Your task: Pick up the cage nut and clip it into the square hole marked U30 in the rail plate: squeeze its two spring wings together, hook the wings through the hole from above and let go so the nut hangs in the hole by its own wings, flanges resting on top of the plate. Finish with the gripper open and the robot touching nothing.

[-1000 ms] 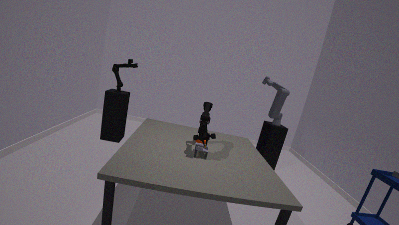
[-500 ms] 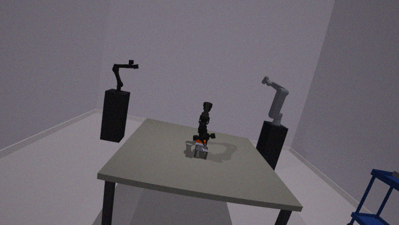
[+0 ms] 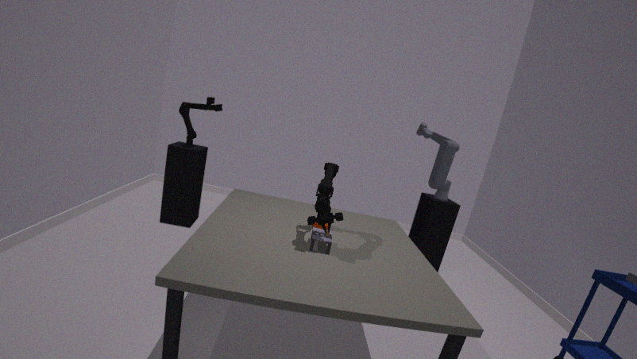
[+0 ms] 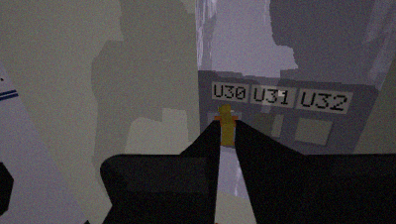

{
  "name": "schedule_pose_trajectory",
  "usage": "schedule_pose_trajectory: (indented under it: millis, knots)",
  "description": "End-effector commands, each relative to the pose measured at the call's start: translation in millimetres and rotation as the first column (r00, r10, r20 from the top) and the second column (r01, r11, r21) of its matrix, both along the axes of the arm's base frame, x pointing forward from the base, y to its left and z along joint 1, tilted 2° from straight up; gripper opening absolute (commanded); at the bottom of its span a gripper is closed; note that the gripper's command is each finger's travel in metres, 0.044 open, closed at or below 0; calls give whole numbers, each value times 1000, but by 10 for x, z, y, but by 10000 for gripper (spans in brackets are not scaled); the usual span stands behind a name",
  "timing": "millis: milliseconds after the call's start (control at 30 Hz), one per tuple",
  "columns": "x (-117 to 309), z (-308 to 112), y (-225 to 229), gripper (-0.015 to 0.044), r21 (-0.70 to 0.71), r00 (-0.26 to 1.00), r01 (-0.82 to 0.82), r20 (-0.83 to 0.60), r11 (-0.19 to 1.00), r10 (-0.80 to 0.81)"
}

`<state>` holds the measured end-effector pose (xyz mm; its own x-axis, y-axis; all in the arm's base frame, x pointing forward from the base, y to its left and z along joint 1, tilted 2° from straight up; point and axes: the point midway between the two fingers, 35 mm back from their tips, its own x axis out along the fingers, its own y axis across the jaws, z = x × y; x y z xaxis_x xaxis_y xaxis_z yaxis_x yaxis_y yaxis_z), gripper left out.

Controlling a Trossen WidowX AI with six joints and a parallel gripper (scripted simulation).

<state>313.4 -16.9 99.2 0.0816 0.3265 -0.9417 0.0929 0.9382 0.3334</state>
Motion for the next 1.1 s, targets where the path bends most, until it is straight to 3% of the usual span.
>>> schedule_pose_trajectory:
  millis: [0,1067]
  knots:
    - [-2,-3,2,23,12,1000,-3,1,1000,3]
    - [-11,-17,-31,23,59,1000,-6,7,998,6]
